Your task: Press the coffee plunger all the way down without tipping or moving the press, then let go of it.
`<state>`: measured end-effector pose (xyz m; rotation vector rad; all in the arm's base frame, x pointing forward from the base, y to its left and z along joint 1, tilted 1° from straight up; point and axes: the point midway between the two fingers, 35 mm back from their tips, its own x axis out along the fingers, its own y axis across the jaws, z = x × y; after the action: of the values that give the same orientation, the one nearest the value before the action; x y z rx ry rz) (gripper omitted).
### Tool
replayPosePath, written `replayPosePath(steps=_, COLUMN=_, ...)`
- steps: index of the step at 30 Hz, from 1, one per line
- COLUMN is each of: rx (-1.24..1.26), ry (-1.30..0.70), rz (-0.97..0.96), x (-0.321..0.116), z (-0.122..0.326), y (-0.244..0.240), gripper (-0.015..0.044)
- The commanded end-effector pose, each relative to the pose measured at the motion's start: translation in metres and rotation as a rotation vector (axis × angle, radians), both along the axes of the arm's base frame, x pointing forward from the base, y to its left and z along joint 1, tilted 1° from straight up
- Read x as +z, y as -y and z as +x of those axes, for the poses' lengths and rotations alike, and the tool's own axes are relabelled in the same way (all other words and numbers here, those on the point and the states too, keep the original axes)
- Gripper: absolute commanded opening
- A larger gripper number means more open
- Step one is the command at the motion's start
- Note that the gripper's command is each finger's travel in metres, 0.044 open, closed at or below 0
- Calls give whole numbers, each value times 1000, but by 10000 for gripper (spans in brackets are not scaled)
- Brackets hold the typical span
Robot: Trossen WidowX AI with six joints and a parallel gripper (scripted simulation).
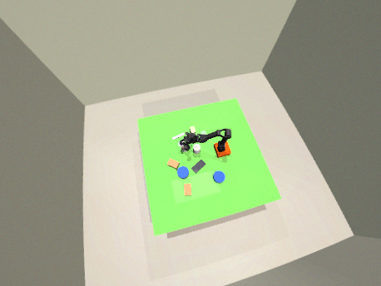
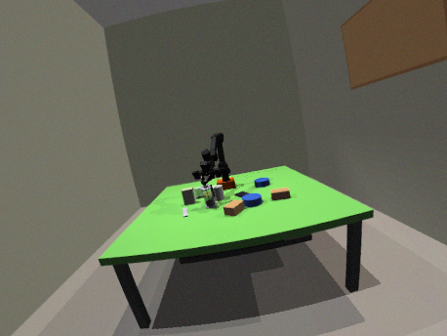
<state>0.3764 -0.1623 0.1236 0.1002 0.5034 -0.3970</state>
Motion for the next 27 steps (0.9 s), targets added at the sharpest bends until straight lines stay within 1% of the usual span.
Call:
replayPosePath(steps=1, rx=-1, ry=-9, rz=8, x=-3, z=0, y=0, gripper=120)
replayPosePath(steps=14, rx=0, ry=-1, rz=0, x=0, z=1, y=0, gripper=120)
replayPosePath(steps=26, rx=0, ry=-1, rz=0, x=0, z=1, y=0, gripper=435)
replayPosePath(steps=27, rx=0, ry=-1, rz=0, x=0, z=1, y=0, gripper=440)
